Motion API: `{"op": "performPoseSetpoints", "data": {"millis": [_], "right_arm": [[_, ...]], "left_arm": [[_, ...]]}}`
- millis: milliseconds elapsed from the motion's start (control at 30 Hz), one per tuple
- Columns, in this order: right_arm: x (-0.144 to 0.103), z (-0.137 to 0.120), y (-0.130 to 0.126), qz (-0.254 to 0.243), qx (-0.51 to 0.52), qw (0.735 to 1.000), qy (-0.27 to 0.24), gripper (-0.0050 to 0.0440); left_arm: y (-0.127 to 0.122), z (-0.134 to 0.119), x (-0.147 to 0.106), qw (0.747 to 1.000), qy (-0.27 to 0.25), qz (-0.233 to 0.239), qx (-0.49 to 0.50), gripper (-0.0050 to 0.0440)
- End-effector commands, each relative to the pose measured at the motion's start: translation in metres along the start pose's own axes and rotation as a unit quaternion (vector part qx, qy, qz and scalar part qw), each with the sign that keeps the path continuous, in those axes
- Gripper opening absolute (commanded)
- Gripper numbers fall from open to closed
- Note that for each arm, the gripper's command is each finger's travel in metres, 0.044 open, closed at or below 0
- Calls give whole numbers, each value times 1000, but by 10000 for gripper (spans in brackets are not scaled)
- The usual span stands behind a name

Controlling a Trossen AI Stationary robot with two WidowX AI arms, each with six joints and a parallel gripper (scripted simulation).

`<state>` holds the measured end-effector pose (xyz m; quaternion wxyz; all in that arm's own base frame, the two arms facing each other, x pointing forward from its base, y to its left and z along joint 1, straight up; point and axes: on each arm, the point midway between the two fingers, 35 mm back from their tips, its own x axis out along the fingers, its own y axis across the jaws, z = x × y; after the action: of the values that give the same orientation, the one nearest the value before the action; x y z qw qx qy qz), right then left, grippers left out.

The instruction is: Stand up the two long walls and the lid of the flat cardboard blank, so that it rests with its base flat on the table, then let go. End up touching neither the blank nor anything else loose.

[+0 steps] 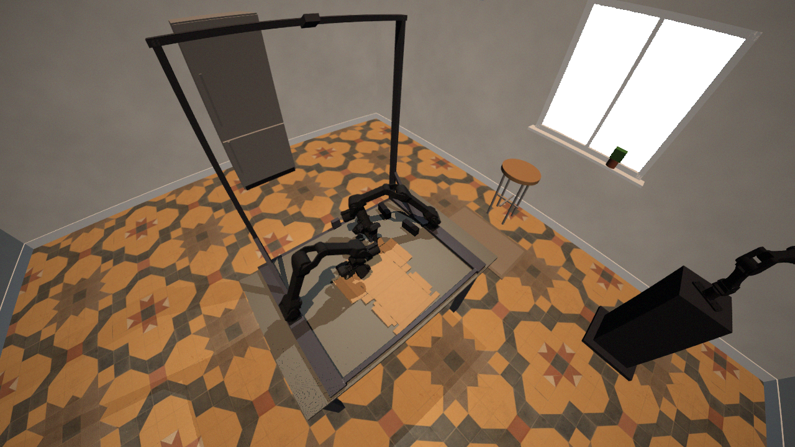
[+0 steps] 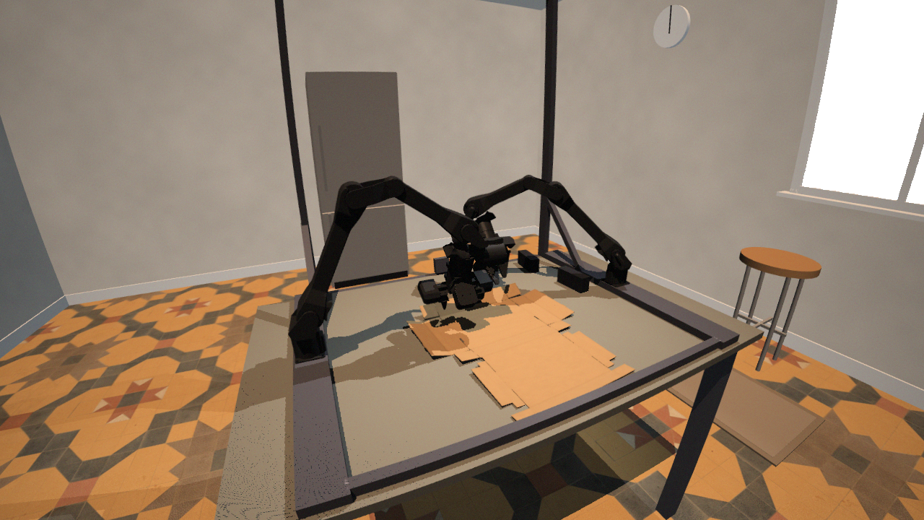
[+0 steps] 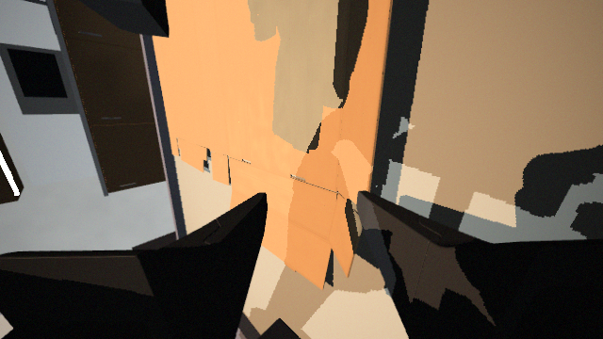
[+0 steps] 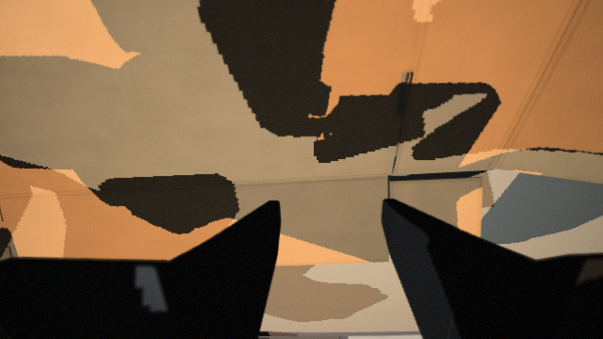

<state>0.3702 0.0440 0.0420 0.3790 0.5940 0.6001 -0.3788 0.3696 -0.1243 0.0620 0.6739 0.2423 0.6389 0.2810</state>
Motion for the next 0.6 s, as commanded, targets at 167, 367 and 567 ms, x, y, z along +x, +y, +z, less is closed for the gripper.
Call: {"op": "performPoseSetpoints", "data": {"millis": [167, 367, 567], "right_arm": [[-7, -2, 4, 12, -4, 1000, -3, 198], [-7, -2, 4, 12, -4, 1000, -3, 198], [-7, -2, 4, 12, -4, 1000, -3, 198]], "left_arm": [[4, 0, -2, 1000, -3, 0, -4, 398], [4, 0, -2, 1000, -3, 0, -4, 398], [4, 0, -2, 1000, -3, 0, -4, 398]]}}
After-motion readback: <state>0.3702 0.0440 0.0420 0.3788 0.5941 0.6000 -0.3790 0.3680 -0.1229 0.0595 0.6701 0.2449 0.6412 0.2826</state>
